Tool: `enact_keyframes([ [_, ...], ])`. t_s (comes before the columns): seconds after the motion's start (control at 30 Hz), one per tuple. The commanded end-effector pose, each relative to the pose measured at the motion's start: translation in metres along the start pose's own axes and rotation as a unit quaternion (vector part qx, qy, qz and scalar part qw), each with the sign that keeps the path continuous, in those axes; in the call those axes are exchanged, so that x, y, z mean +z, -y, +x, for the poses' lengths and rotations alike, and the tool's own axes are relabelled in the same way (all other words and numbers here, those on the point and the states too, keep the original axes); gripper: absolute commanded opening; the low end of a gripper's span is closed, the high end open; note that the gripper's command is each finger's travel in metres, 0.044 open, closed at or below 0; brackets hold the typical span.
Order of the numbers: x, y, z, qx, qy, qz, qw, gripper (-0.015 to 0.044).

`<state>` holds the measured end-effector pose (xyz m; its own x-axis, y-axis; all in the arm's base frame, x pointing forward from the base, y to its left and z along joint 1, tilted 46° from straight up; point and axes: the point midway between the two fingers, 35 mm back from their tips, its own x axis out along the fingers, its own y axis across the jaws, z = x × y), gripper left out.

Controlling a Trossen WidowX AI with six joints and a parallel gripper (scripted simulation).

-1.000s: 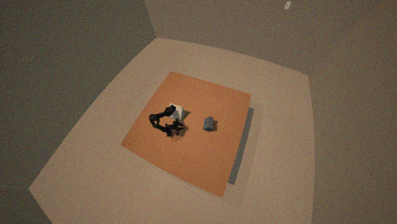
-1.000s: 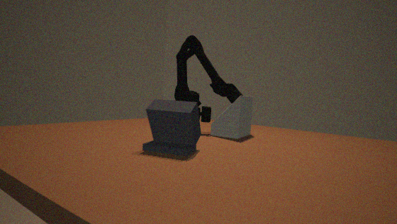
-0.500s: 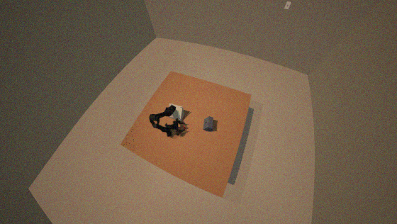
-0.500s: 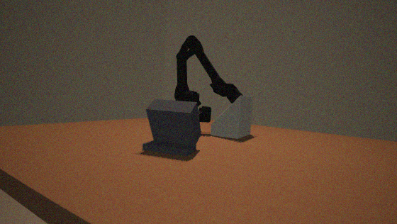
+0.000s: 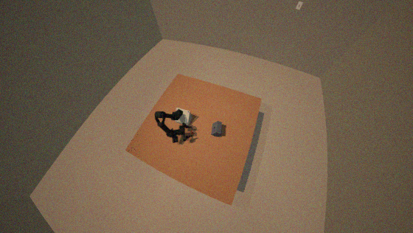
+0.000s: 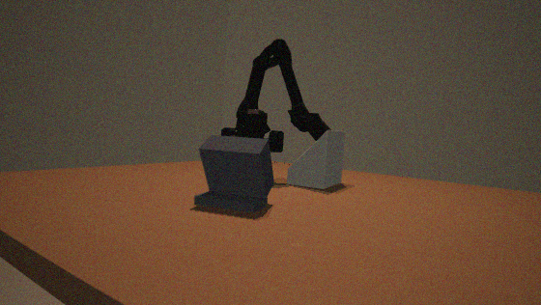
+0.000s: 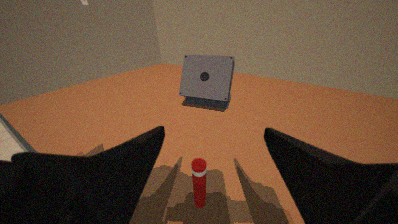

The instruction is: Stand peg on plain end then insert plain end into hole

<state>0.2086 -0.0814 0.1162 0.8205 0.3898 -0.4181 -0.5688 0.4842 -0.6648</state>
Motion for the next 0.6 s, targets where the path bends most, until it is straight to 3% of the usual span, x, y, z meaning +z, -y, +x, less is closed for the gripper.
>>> enact_keyframes([
  [0.0,0.029,0.005,-0.004,0.002,-0.003,-0.004,1.000,0.0440],
  [0.33,0.113,-0.009,-0.022,-0.011,0.004,-0.002,1.000,0.0440],
  [0.57,0.114,-0.014,-0.021,0.002,-0.007,0.016,1.000,0.0440],
])
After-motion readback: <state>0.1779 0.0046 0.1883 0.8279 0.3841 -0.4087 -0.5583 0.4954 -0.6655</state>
